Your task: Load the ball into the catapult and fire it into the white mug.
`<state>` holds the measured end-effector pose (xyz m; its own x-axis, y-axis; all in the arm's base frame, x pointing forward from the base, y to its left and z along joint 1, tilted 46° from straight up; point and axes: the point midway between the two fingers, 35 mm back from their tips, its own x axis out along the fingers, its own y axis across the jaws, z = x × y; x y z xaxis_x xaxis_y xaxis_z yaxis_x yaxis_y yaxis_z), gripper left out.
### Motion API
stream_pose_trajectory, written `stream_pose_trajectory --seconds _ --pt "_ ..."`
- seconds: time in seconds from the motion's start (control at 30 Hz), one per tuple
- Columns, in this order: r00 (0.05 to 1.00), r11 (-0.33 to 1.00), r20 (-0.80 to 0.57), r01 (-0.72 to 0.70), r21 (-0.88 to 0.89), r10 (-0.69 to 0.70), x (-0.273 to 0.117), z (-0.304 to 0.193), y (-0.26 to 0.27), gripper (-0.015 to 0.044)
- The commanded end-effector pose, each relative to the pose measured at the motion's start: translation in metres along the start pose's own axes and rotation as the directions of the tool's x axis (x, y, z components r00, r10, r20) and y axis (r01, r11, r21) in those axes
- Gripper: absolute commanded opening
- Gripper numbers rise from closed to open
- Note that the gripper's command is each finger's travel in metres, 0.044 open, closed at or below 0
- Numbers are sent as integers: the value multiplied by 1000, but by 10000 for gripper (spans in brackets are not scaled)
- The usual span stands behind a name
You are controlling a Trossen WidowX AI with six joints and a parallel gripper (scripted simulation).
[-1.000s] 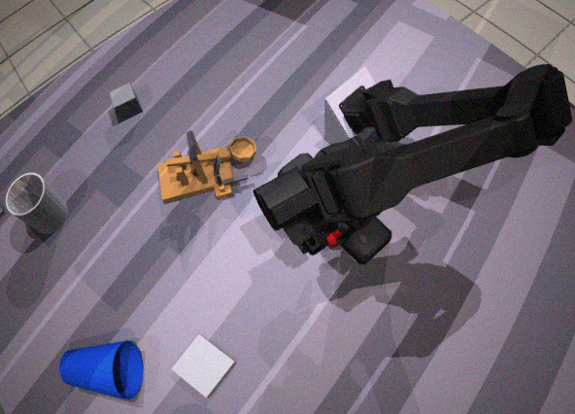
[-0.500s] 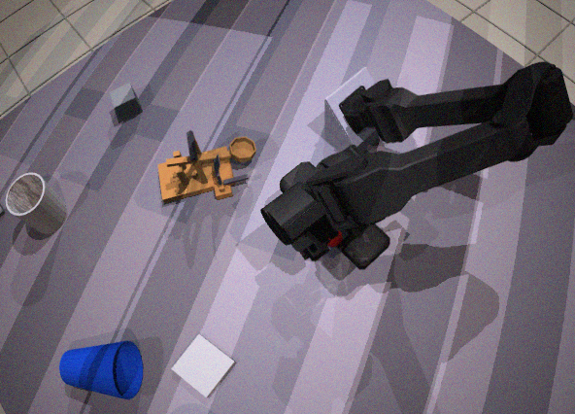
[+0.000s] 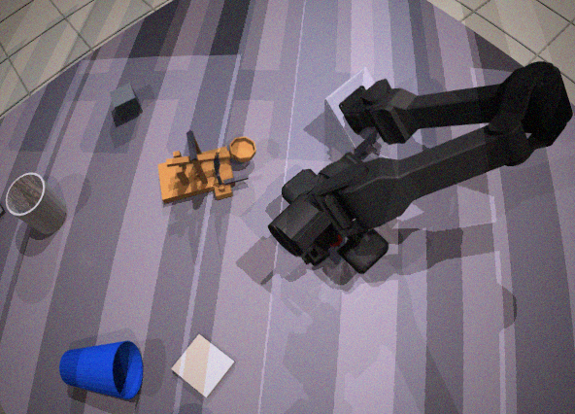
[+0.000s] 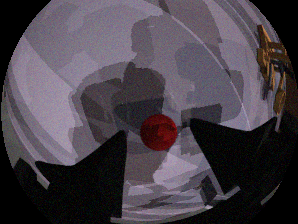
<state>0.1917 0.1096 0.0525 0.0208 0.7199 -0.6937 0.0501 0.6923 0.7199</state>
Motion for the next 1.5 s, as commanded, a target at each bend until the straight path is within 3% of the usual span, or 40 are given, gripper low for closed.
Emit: stream_pose_trajectory --seconds 0.0,0.17,0.4,0.53,1.47 --pt "1000 1000 -2 -5 5 5 3 -1 1 274" --pt "1000 1000 -2 -5 5 5 3 -1 1 143" --pt "1000 1000 -2 -5 5 5 3 -1 1 96" --pt "1000 1000 -1 0 5 0 -3 1 0 0" --pt "1000 1000 -5 1 7 -1 -123 -8 2 0"
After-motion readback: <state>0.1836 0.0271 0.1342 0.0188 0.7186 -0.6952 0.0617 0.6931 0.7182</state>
